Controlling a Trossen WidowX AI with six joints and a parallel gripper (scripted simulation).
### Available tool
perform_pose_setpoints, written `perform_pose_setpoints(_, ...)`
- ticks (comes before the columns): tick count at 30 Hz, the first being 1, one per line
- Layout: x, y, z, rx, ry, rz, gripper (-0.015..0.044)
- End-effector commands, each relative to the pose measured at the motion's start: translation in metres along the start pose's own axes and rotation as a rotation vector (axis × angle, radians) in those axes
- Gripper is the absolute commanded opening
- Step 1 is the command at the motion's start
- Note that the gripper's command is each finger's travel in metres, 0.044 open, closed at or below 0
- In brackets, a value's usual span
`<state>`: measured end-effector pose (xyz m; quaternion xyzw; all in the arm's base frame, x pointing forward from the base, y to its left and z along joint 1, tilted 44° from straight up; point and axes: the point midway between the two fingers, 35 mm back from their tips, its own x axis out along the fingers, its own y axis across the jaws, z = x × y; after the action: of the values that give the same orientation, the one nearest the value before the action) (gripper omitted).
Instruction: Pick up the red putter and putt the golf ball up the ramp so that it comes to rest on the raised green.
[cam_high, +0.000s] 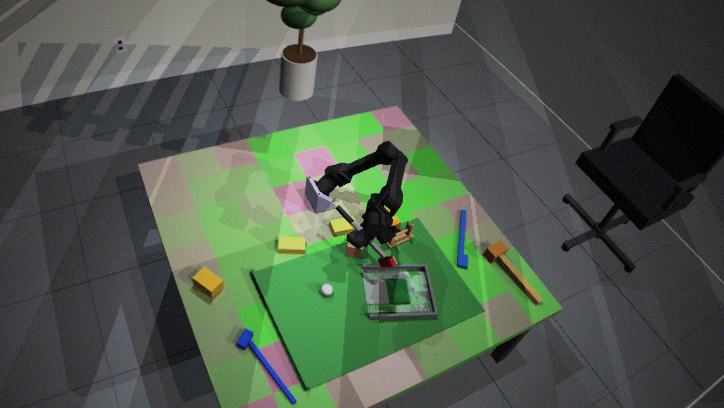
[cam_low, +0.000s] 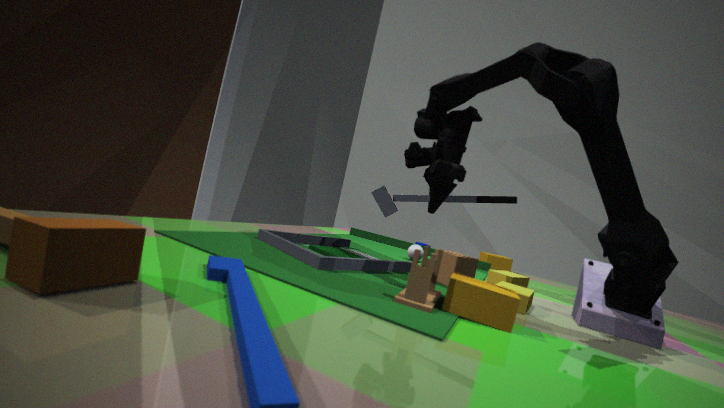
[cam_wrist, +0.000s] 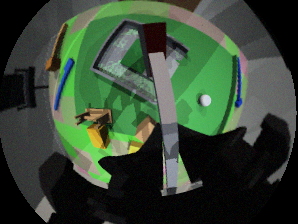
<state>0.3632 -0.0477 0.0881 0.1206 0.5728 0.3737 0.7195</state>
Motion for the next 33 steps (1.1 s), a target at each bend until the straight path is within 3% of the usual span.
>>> perform_pose_setpoints(1,0.001,-0.033,-0.012,0.115,0.012,-0.014,0.0000)
perform_pose_setpoints(26,0.017,-0.164,-0.108,0.680,0.073,0.005,0.0000)
perform_pose_setpoints(33,0.019,-0.170,-0.115,0.712,0.077,0.008,0.0000)
